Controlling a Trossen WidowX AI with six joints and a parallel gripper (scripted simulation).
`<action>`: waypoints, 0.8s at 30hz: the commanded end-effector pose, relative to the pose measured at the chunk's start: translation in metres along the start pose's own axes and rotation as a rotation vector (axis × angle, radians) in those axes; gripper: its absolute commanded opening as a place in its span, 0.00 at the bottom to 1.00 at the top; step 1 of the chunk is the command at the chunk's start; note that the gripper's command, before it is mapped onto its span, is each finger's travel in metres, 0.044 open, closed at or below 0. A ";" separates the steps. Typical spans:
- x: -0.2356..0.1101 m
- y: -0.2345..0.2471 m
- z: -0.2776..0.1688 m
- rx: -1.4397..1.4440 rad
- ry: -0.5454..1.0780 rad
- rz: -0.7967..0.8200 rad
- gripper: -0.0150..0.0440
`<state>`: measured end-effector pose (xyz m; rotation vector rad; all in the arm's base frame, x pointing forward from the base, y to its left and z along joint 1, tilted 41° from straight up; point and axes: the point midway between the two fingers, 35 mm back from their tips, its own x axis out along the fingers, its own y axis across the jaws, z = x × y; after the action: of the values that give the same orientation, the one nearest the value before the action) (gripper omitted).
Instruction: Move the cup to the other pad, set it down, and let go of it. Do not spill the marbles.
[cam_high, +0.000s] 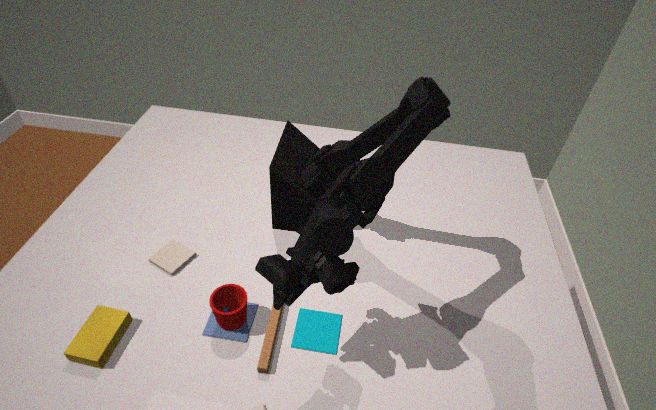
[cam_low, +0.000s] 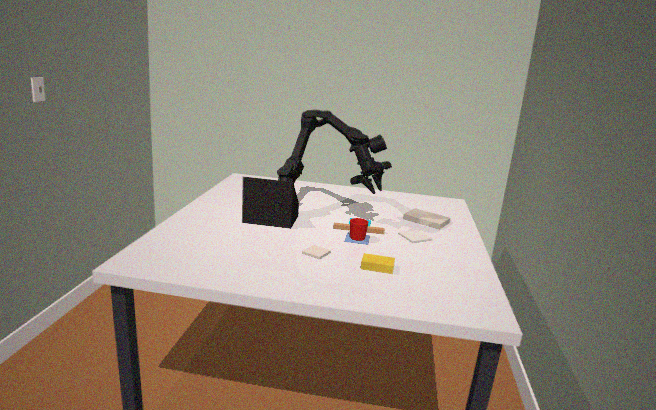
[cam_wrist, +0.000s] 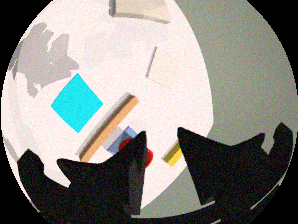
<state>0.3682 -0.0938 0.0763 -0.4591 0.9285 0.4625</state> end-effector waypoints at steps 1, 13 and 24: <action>0.024 0.005 -0.042 -0.032 0.052 0.189 0.50; 0.056 0.034 -0.134 -0.014 -0.061 0.606 0.50; 0.064 0.038 -0.133 -0.014 -0.061 0.606 0.50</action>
<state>0.2929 -0.1306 -0.0488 -0.1700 1.0007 1.0210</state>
